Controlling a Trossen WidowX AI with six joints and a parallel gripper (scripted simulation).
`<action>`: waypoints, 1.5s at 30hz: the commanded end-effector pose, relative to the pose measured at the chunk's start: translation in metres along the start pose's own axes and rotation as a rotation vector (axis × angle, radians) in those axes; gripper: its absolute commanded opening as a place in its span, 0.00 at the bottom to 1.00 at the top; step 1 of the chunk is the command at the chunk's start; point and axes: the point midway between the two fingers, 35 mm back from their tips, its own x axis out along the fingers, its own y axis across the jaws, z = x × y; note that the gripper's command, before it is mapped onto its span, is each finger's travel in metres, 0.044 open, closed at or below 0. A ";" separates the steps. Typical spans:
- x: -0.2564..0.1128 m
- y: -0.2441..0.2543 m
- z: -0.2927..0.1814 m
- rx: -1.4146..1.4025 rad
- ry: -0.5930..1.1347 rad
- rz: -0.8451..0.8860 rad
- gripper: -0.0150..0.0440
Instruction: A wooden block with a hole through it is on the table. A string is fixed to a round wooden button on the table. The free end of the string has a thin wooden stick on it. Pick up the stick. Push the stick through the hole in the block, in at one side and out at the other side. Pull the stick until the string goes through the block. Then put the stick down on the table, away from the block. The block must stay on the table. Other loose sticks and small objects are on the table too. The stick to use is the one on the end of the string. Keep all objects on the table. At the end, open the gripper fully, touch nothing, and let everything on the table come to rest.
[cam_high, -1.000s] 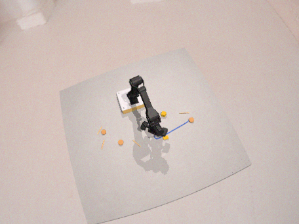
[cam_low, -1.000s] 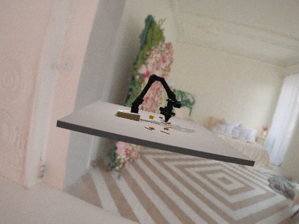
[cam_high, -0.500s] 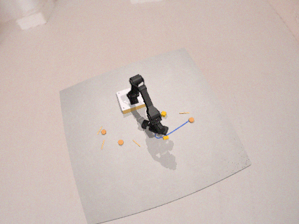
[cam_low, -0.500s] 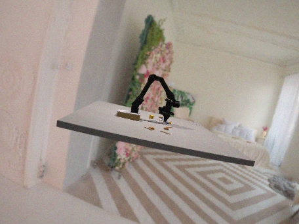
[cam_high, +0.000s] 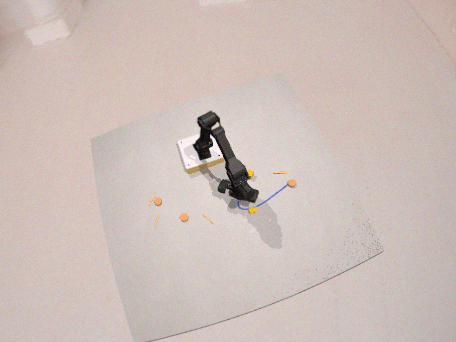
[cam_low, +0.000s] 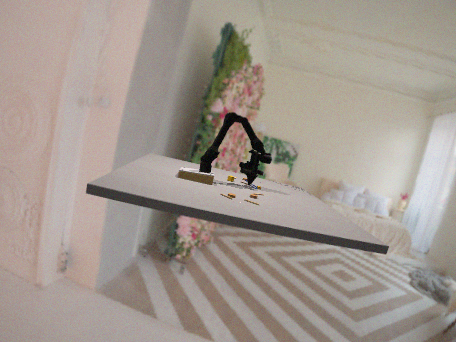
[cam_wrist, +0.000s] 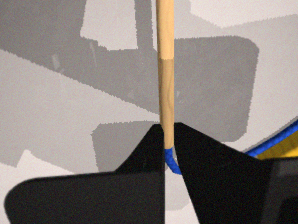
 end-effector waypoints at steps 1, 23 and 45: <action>0.000 0.000 0.006 0.003 0.000 -0.001 0.25; 0.000 0.000 0.035 0.003 -0.003 -0.001 0.25; 0.000 0.004 0.063 0.003 -0.003 -0.001 0.25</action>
